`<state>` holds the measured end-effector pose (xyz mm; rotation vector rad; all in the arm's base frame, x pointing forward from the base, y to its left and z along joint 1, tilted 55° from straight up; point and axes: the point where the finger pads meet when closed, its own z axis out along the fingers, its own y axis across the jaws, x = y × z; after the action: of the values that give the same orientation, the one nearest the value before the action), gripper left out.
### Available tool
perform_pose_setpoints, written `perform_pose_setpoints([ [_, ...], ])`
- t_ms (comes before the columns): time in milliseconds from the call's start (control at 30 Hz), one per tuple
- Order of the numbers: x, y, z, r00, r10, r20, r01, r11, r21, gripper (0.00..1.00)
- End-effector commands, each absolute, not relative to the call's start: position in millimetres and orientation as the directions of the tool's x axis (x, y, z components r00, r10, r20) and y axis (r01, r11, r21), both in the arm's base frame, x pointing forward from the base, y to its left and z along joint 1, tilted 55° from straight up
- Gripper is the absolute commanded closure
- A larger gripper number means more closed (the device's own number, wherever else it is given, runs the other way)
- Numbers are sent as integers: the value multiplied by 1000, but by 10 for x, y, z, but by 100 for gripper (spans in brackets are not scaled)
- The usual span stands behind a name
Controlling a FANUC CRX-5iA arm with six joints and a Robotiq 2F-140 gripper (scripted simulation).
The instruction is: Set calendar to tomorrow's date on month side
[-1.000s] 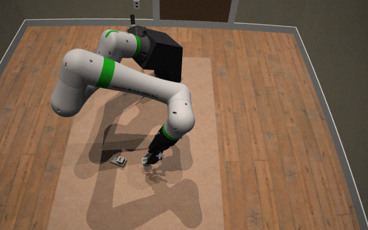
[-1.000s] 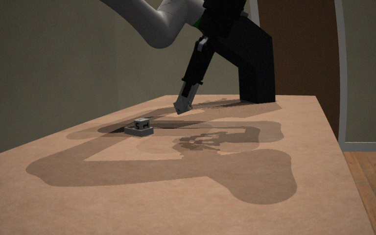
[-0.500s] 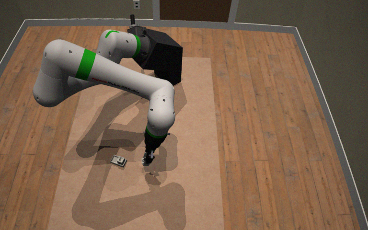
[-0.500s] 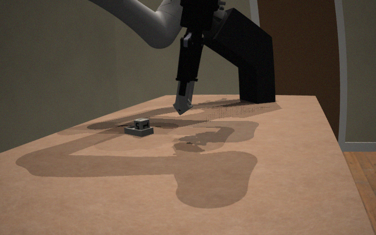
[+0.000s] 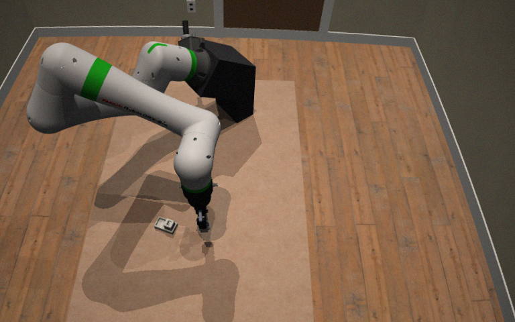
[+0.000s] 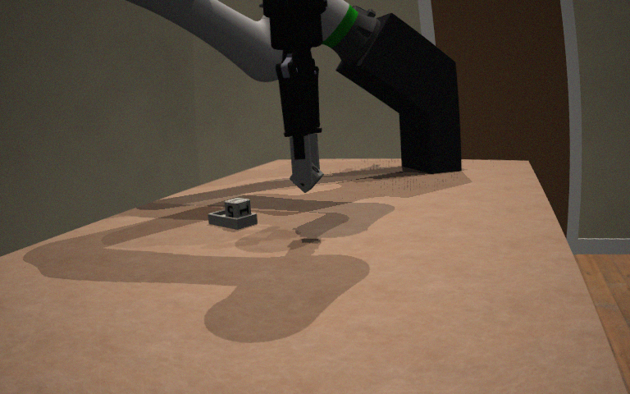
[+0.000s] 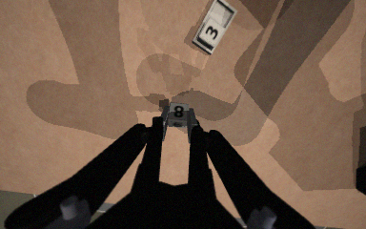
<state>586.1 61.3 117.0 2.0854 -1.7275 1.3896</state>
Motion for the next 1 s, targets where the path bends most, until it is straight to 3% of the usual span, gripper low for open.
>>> perform_pose_setpoints([
  [0, 5855, 588, 1149, -15, -771, 637, -827, -348, -441, 75],
  [967, 5873, 510, 1244, 228, -923, 311, -819, -354, -452, 75],
])
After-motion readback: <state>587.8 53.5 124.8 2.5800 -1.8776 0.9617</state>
